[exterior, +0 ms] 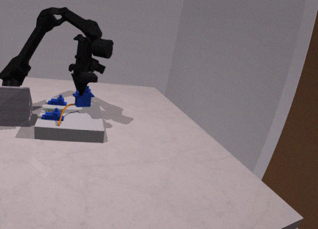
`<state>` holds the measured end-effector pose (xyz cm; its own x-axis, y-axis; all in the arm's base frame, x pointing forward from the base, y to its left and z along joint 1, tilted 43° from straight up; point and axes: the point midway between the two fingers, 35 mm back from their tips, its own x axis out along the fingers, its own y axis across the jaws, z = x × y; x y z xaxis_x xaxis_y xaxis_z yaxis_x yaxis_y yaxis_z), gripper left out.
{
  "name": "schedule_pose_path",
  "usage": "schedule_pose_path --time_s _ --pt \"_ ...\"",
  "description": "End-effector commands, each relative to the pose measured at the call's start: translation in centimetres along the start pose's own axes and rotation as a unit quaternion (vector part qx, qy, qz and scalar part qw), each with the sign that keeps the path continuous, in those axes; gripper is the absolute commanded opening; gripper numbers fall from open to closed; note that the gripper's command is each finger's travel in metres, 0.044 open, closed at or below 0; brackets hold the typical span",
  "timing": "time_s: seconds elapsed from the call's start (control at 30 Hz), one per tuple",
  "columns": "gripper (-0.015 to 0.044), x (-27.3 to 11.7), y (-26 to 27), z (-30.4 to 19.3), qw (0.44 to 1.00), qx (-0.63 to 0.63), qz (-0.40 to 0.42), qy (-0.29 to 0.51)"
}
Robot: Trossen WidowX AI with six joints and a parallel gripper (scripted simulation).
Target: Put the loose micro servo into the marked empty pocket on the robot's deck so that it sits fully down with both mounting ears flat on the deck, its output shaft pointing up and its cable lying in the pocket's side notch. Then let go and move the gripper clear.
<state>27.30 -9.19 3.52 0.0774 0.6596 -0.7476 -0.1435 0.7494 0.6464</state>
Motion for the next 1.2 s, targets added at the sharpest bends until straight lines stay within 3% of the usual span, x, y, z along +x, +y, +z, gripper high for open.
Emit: schedule_pose_path --time_s 0.0,0.2,0.47,1.17 --pt "0.0000 -0.1 0.0 0.0 0.998 0.061 0.001 -0.002" --pt "0.0000 -0.1 0.0 0.0 0.988 0.153 0.002 -0.002" --pt "0.0000 -0.1 0.2 -0.7 0.988 0.156 0.002 -0.002" --pt "0.0000 0.0 3.1 -9.8 0.987 0.158 0.002 0.001"
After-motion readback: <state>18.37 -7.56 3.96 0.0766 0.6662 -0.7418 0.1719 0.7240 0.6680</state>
